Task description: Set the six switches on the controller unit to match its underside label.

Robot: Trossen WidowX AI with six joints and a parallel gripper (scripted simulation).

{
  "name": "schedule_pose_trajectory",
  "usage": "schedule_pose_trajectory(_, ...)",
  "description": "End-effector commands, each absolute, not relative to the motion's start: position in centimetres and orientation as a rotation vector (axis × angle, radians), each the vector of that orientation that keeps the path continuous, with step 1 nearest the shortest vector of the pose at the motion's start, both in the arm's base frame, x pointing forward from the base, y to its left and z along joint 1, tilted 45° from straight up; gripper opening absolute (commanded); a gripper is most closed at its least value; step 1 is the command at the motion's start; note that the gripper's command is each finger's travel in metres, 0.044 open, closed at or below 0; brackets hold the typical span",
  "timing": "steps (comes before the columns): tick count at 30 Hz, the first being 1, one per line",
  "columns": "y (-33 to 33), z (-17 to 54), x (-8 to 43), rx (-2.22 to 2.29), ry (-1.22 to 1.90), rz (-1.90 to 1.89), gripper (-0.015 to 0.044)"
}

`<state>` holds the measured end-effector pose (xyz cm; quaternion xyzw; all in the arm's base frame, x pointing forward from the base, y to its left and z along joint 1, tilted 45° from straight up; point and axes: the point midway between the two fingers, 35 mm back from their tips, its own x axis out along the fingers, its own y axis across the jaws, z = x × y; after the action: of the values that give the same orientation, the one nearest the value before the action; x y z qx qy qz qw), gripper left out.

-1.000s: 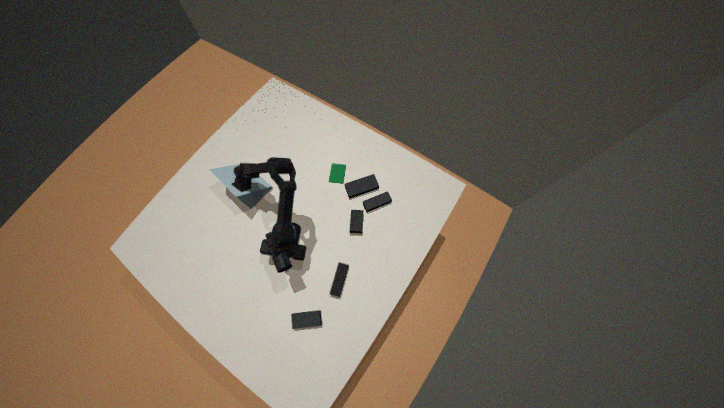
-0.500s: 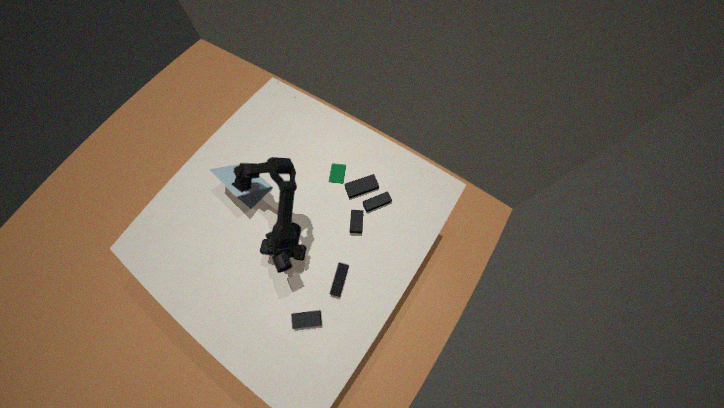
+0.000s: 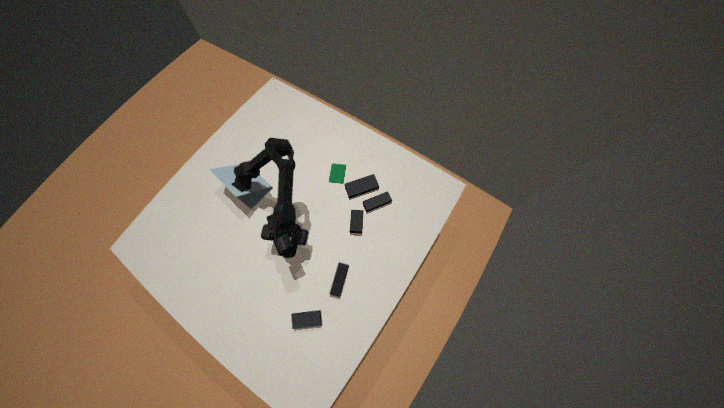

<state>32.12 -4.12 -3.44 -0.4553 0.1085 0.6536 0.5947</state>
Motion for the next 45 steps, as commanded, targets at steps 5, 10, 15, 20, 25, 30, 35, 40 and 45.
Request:
schedule_pose_trajectory(5,-3.8,-3.4,31.4,-1.041,0.257,1.530,0.0440)
schedule_pose_trajectory(10,-3.8,-3.4,31.4,-1.041,0.257,1.530,0.0440)
schedule_pose_trajectory(15,-3.8,-3.4,31.4,-1.041,0.257,1.530,0.0440)
schedule_pose_trajectory(20,-4.7,-3.3,30.7,-0.773,0.403,1.407,0.0309)
schedule_pose_trajectory(25,-6.6,-2.9,29.4,-0.202,0.636,1.138,0.0178)
schedule_pose_trajectory(30,-8.3,-2.3,28.3,0.300,0.765,0.901,0.0046)
schedule_pose_trajectory(35,-8.4,-2.3,28.3,0.319,0.769,0.892,0.0000)
schedule_pose_trajectory(40,-8.4,-2.3,28.3,0.319,0.769,0.892,0.0000)
schedule_pose_trajectory(45,-8.4,-2.3,28.3,0.319,0.769,0.892,0.0000)
